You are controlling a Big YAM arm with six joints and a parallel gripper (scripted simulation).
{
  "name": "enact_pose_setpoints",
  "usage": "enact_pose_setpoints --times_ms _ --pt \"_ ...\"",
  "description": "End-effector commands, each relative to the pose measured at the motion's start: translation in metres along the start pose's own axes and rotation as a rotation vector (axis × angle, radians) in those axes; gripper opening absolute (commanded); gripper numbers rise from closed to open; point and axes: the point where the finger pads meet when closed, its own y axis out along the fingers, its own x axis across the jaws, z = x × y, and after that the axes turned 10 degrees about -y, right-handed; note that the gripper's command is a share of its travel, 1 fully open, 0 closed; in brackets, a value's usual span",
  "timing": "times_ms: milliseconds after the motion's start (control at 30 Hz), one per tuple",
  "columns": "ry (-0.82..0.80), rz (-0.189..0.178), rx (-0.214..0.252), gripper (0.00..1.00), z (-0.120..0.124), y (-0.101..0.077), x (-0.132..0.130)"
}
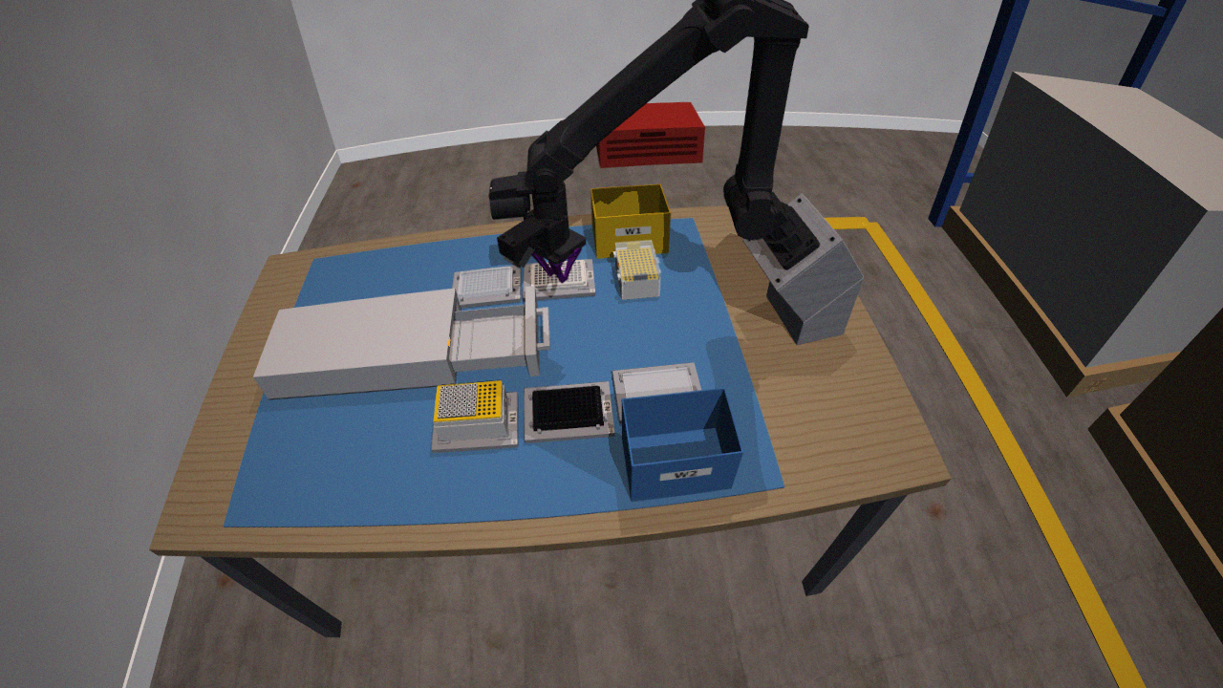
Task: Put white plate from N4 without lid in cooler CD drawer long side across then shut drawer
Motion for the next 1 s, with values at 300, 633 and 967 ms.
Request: enact_pose_setpoints --times_ms 300,633,967 --pt "-0.479 0.05 -0.03 0.3 -0.039 0.032 -0.042" --pt "-0.743 0.053 -0.022 0.3 -0.041 0.039 -0.046" --pt "-0.844 0.054 -0.019 0.3 -0.041 0.039 -0.046"
